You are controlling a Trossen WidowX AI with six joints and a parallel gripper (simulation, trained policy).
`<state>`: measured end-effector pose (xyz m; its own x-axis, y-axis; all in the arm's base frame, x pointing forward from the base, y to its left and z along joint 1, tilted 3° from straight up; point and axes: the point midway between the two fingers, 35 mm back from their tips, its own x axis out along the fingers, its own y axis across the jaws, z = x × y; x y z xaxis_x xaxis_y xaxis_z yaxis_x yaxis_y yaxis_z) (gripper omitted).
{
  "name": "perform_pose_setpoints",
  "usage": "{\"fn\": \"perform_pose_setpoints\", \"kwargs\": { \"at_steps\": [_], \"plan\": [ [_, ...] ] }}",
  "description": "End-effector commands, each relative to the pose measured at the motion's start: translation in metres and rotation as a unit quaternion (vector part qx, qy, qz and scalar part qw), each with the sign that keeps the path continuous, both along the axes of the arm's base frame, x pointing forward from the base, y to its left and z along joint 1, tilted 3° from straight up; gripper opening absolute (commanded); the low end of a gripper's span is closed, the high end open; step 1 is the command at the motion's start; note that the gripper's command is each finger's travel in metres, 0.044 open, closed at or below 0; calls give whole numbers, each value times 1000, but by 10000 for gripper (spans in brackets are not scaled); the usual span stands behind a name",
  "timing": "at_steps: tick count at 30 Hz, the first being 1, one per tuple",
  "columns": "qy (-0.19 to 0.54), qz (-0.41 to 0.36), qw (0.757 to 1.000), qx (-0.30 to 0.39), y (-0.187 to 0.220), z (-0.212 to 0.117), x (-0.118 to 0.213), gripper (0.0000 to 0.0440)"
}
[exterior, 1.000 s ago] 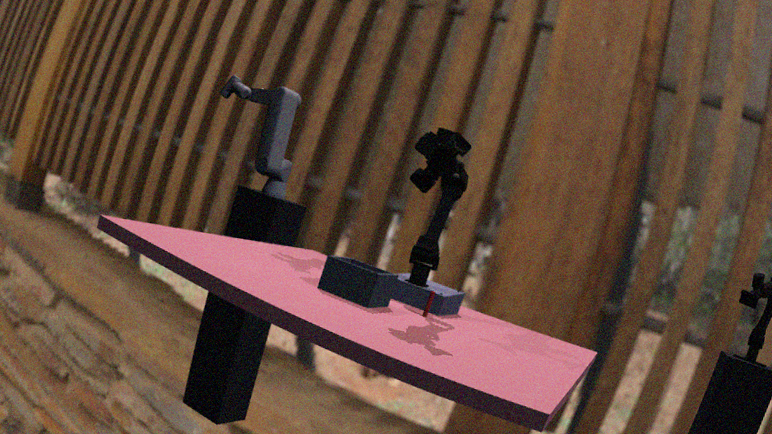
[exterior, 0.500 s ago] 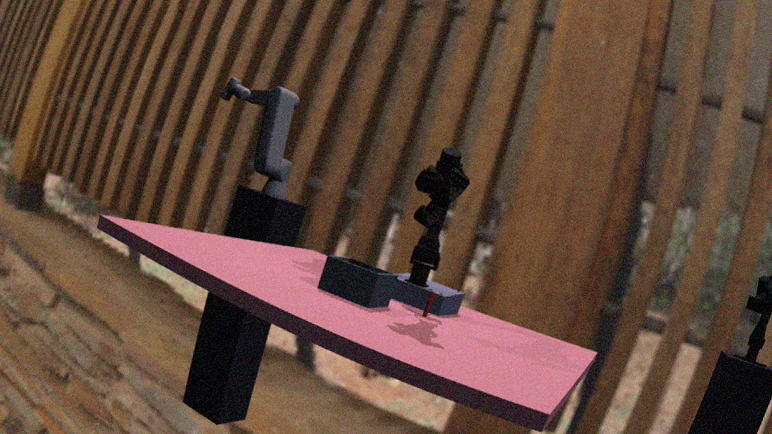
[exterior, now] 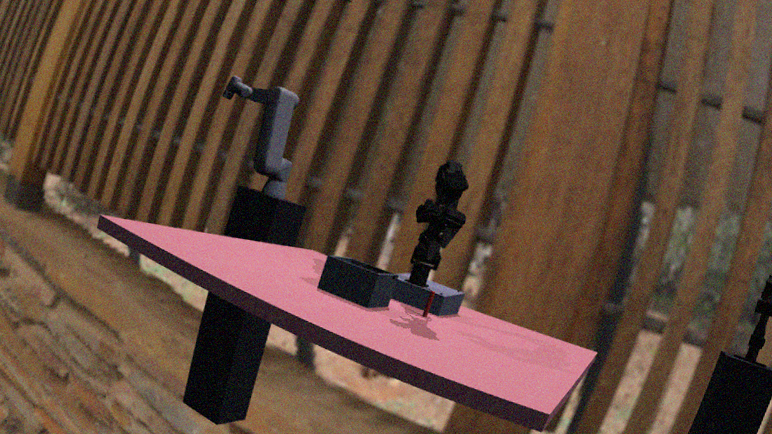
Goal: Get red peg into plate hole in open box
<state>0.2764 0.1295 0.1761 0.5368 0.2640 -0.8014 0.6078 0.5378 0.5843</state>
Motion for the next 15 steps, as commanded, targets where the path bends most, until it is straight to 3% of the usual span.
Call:
{"fn": "perform_pose_setpoints", "kwargs": {
  "at_steps": [1, 15],
  "plan": [
    [69, -15, 997, -29, -3, -25, -22, 440],
    [234, -65, 963, -114, -16, -80, -86, 440]
  ]
}}
